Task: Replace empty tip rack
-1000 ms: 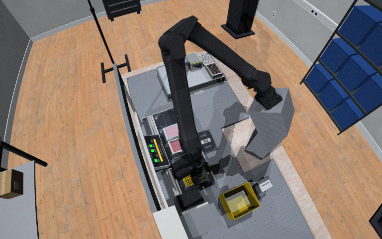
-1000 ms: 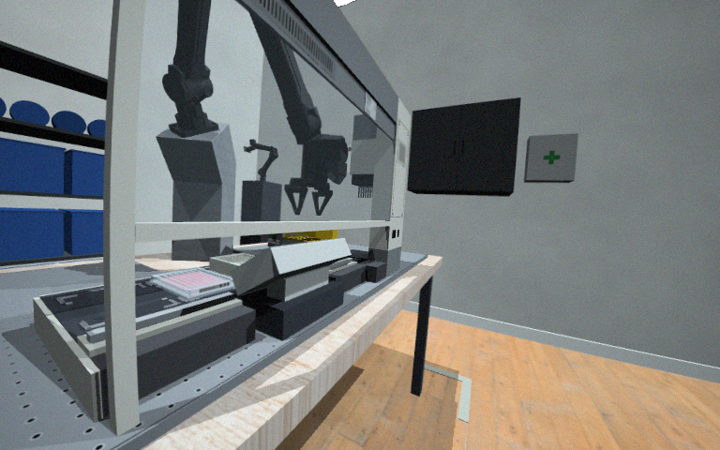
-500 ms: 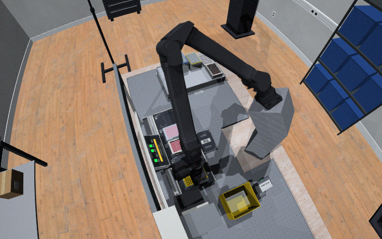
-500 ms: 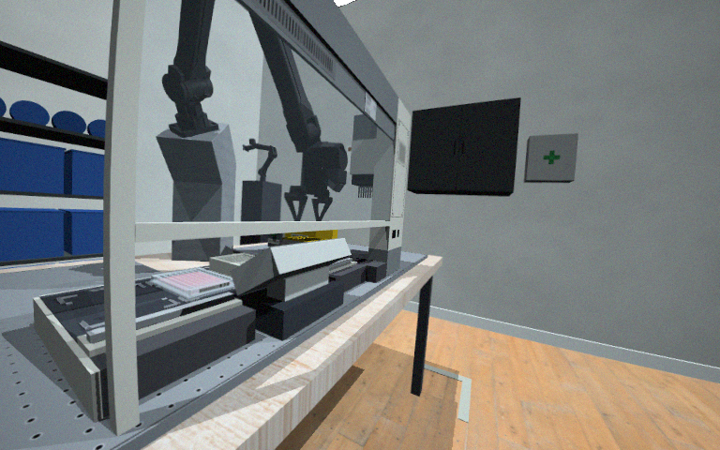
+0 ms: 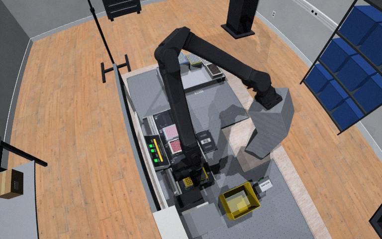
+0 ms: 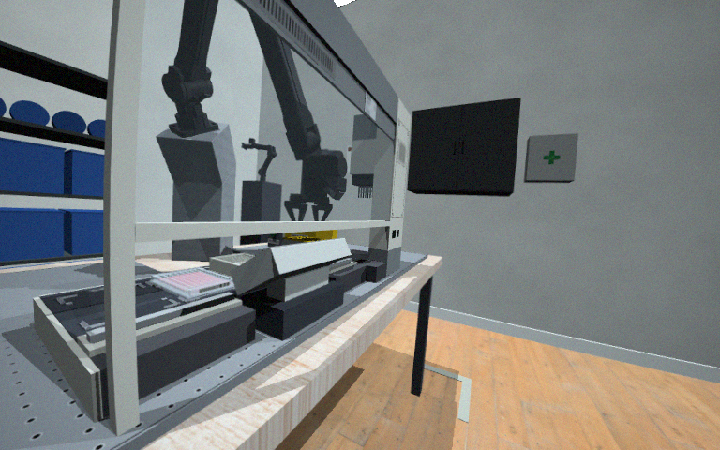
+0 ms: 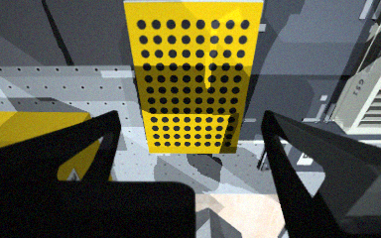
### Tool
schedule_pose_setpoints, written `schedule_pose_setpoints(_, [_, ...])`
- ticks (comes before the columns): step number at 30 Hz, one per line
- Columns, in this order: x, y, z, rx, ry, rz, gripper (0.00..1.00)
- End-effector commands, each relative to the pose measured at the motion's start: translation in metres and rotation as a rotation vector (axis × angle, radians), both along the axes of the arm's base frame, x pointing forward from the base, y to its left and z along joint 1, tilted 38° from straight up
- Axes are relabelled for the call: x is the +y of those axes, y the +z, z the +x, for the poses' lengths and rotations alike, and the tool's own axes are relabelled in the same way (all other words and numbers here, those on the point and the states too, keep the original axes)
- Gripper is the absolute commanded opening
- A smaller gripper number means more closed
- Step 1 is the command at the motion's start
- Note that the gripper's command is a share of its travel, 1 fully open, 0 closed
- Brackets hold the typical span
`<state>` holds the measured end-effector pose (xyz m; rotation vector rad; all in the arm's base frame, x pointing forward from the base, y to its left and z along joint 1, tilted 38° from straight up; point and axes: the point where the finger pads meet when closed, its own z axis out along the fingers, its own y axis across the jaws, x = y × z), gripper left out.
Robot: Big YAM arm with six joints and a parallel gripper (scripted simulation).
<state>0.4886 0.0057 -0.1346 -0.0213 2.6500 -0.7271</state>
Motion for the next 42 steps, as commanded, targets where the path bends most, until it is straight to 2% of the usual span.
schedule_pose_setpoints(1, [-0.008,-0.005,0.009,-0.01,0.002,-0.003,1.0])
schedule_pose_setpoints(38, [-0.036,-0.049,0.027,-0.007,0.002,-0.004,1.0])
schedule_pose_setpoints(42, [-0.035,-0.047,0.027,-0.01,0.004,-0.004,1.0])
